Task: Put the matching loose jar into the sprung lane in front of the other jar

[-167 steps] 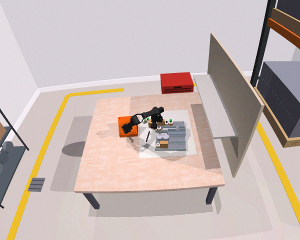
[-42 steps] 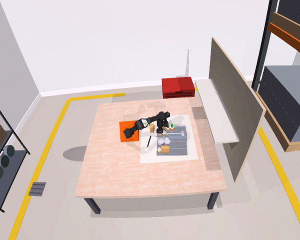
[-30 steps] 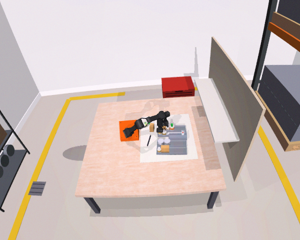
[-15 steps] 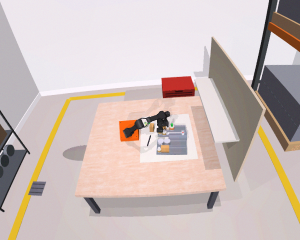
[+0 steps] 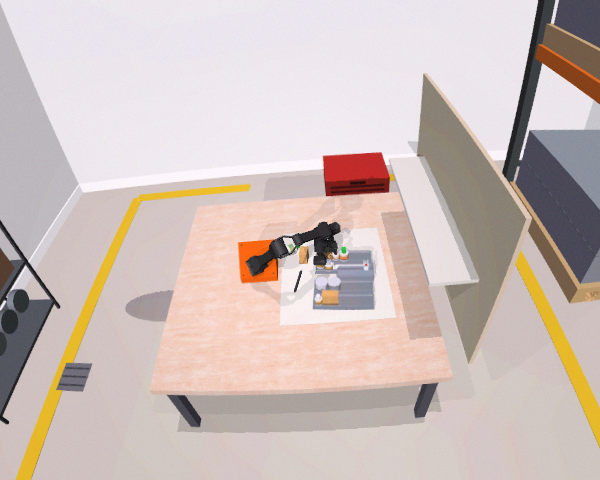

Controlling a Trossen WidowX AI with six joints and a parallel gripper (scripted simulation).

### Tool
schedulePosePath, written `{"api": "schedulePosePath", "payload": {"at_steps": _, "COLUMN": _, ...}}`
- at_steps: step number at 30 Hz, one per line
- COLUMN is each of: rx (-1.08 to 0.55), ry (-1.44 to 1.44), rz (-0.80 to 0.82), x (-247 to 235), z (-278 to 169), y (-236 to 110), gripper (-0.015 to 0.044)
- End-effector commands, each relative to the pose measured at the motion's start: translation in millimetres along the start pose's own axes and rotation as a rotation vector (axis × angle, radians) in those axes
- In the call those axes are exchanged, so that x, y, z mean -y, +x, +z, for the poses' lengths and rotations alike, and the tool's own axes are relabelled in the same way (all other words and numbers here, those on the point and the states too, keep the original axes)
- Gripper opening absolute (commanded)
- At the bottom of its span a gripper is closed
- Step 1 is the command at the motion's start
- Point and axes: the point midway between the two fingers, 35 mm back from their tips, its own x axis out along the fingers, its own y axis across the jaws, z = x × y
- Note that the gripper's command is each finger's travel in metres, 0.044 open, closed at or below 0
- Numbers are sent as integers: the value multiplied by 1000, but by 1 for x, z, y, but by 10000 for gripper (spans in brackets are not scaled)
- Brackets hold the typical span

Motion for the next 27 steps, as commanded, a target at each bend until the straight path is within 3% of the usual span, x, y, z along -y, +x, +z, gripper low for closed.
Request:
{"api": "schedulePosePath", "payload": {"at_steps": 1, "rx": 25, "ry": 13, "rz": -4, "x": 1, "z": 7, "y": -2, "gripper": 0}}
{"api": "schedulePosePath", "payload": {"at_steps": 27, "rx": 26, "ry": 13, "rz": -4, "x": 1, "z": 10, "y": -2, "gripper": 0}}
